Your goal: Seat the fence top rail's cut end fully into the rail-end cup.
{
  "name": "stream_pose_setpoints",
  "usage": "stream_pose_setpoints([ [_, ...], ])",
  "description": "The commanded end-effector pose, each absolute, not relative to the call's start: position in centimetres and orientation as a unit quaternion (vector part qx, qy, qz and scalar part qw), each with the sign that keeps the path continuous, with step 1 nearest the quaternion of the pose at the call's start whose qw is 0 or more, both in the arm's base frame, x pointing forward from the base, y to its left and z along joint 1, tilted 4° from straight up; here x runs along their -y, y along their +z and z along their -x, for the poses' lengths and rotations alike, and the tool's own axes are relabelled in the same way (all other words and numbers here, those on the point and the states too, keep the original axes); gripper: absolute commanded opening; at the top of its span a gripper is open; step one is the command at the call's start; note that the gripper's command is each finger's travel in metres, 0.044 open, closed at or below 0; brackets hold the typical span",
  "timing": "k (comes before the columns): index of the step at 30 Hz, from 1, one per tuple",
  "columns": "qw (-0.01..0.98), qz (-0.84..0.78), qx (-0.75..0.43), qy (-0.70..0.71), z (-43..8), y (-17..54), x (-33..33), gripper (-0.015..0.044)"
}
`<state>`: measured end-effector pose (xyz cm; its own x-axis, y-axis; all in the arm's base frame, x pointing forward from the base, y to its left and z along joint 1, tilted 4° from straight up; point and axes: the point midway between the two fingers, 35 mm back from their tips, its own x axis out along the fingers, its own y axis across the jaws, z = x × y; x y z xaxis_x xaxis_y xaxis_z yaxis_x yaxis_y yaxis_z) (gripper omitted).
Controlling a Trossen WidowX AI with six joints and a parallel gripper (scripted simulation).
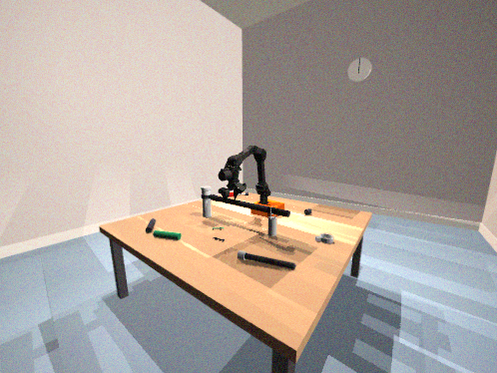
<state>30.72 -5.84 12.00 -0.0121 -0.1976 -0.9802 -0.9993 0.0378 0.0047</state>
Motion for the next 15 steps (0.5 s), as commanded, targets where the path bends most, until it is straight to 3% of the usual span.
stream_pose_setpoints([
  [1, 0.458, 0.539, -0.556, 0.437, -30.7, 13.8, 4.5, 0.044],
  [15, 0.457, 0.539, -0.555, 0.439, -30.3, 18.2, 3.8, 0.044],
])
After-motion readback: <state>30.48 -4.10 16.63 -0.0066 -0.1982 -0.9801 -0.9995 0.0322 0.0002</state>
